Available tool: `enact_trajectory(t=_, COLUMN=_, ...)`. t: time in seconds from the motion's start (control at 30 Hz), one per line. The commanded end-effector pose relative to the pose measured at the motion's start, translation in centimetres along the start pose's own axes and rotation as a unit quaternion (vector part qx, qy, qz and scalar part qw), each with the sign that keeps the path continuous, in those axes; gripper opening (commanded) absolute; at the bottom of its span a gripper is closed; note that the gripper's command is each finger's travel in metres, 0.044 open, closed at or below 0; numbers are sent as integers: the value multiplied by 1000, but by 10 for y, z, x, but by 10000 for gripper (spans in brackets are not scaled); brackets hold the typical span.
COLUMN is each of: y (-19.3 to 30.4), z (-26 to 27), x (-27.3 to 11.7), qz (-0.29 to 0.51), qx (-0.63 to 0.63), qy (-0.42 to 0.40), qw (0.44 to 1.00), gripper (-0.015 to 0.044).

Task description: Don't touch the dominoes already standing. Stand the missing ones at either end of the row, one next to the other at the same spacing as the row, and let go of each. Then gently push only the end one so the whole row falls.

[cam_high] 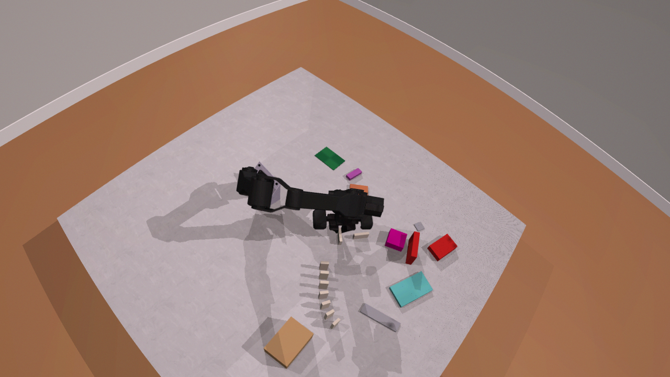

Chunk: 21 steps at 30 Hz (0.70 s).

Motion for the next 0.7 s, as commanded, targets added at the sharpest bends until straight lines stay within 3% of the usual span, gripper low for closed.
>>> enact_trajectory(t=0.0, y=0, z=0, x=0, qz=2, qx=-3, qy=1, qw=1000, gripper=24)
enact_trajectory(t=0.2, y=0, z=0, x=-7, qz=2, qx=-3, qy=1, qw=1000, gripper=24)
enact_trajectory(t=0.5, y=-8, z=3, x=-108, qz=0, qx=-3, qy=2, qw=1000, gripper=24)
enact_trajectory(t=0.67, y=-1, z=9, x=-117, qz=0, qx=34, qy=2, qw=999, gripper=24)
Point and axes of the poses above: the point midway between the two fingers, 35 mm back from their tips, its own x axis out along the fingers, its own z axis across the jaws, y = z × x, the point moved 9 cm from there along -x, back along the fingers, and after that the axes turned 14 degrees about x, right-handed, at the moved point
